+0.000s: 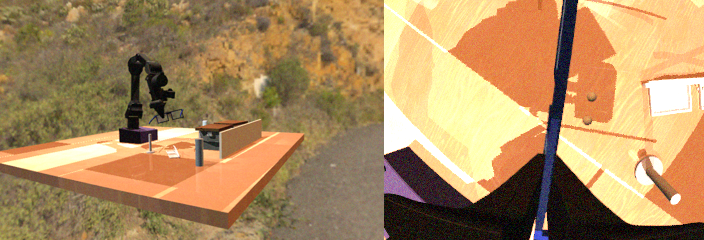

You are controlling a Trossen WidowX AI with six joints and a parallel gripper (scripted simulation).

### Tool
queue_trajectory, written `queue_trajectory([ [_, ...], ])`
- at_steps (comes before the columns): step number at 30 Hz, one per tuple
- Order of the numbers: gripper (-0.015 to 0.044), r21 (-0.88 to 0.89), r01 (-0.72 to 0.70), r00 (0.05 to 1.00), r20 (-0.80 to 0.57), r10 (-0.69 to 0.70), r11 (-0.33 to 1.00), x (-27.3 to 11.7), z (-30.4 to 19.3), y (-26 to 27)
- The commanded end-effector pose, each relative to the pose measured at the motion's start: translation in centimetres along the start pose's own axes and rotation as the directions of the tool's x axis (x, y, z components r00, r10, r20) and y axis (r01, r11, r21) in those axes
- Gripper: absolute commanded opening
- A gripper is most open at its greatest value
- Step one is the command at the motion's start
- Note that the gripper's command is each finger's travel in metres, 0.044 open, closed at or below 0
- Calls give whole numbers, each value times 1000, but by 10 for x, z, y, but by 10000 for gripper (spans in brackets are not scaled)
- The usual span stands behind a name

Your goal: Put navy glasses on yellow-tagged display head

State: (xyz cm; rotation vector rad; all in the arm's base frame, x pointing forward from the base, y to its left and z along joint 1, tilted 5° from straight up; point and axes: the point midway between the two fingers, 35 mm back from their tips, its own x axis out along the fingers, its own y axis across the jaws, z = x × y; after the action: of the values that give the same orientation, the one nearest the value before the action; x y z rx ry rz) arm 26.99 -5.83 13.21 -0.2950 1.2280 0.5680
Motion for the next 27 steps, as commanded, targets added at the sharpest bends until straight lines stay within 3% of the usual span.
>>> queue_trajectory([
  [1, 0, -99, 0, 1000, 27, 2, 995, -5, -4, -6],
  [14, 0, -404, 58, 994, 110, -14, 913, -22, -19, -27],
  [27, 0, -660, 169, 980, 194, -51, 732, -41, -37, -46],
])
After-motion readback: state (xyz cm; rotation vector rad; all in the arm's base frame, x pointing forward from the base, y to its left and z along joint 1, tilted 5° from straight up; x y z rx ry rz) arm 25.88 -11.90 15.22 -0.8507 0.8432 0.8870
